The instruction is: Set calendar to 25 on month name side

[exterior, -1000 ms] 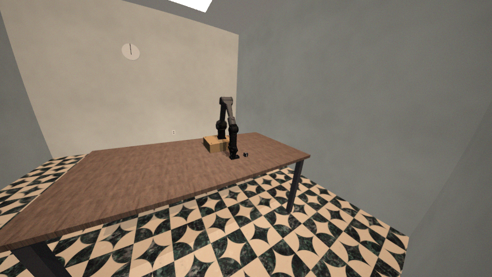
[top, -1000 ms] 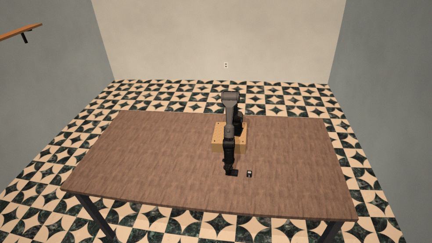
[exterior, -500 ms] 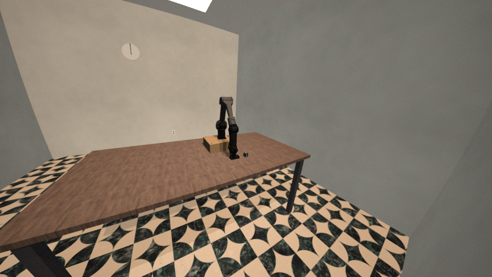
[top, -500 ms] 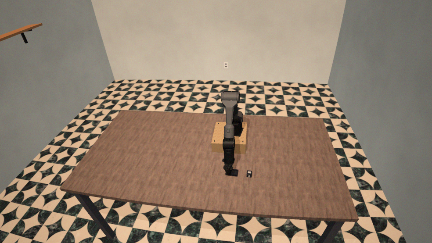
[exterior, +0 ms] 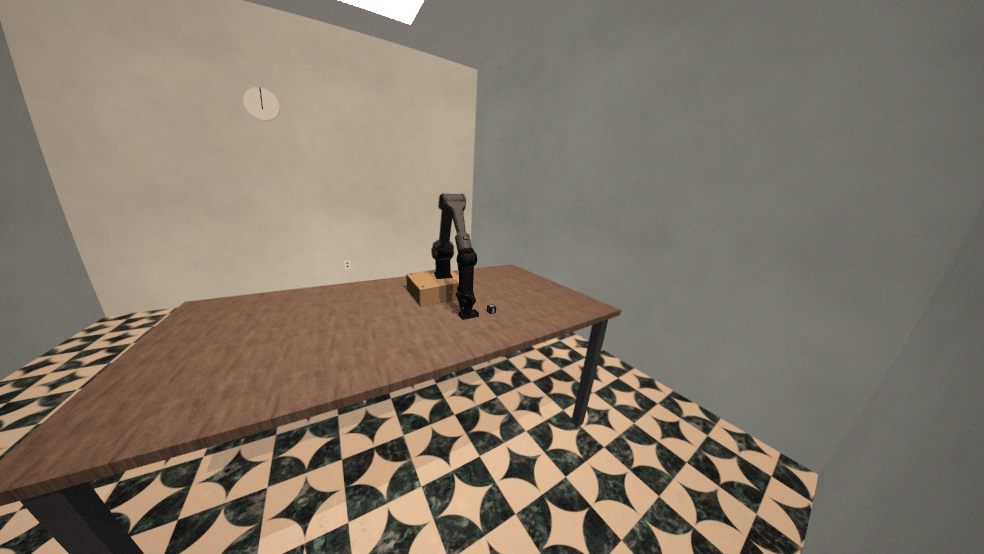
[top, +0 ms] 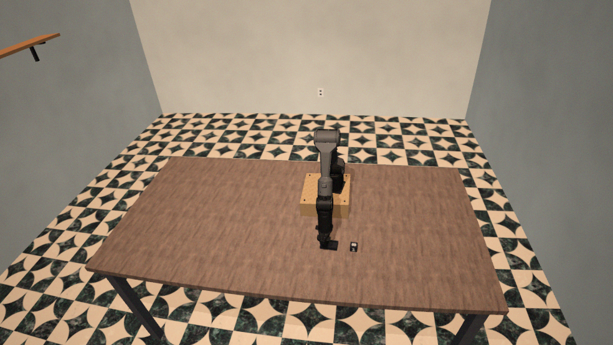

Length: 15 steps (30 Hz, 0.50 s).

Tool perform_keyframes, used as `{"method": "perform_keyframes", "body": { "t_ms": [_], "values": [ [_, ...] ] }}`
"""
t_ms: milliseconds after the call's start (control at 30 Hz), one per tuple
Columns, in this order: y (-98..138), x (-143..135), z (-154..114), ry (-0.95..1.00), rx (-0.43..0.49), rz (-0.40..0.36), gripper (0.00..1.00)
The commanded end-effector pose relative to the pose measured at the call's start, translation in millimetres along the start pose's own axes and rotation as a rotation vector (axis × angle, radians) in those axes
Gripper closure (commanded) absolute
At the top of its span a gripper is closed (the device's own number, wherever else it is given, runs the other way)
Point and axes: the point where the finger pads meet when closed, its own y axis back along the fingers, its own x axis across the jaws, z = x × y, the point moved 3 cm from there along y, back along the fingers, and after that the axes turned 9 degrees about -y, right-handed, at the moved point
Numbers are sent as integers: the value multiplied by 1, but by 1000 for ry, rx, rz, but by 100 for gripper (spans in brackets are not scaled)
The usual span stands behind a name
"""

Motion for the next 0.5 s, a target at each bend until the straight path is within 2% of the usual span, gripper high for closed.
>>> {"method": "perform_keyframes", "body": {
  "t_ms": [0,133,167,467],
  "values": [
    [-1,0,0,-1,-1,-1,40],
    [-1,0,0,-1,-1,-1,40],
    [-1,0,0,-1,-1,-1,66],
    [-1,0,0,-1,-1,-1,66]
  ]
}}
